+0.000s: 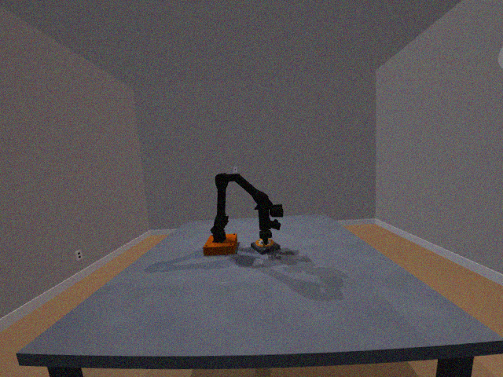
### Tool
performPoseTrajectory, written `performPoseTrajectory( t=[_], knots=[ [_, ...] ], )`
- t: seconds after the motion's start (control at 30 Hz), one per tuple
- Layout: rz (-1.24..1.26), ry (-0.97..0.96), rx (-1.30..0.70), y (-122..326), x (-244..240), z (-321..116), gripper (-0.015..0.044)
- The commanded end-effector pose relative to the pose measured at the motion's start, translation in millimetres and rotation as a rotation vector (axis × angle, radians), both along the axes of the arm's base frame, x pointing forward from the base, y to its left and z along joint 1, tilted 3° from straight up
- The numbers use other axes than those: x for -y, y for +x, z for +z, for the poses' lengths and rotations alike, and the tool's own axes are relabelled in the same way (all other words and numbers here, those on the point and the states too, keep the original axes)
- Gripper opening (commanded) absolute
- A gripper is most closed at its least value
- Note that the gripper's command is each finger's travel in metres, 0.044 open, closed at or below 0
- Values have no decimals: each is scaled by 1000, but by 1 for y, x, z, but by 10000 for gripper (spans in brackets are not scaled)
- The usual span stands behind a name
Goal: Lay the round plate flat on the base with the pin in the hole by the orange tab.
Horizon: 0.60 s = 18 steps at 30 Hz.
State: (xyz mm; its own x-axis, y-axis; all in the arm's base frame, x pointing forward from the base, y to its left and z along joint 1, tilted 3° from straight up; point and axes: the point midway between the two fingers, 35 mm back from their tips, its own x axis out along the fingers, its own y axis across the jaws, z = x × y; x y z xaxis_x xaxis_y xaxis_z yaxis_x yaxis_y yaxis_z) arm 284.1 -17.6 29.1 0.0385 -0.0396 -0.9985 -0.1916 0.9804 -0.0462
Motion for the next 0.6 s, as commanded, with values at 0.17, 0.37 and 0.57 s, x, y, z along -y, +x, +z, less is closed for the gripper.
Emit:
performPoseTrajectory(
  t=[0.17, 0.37, 0.57],
  knots=[
    [-2, -6, -17, -9, 3, -2, 0],
    [-2, -6, -17, -13, 3, -2, 0],
    [-2, -6, -18, -18, 3, -3, 0]
  ],
)
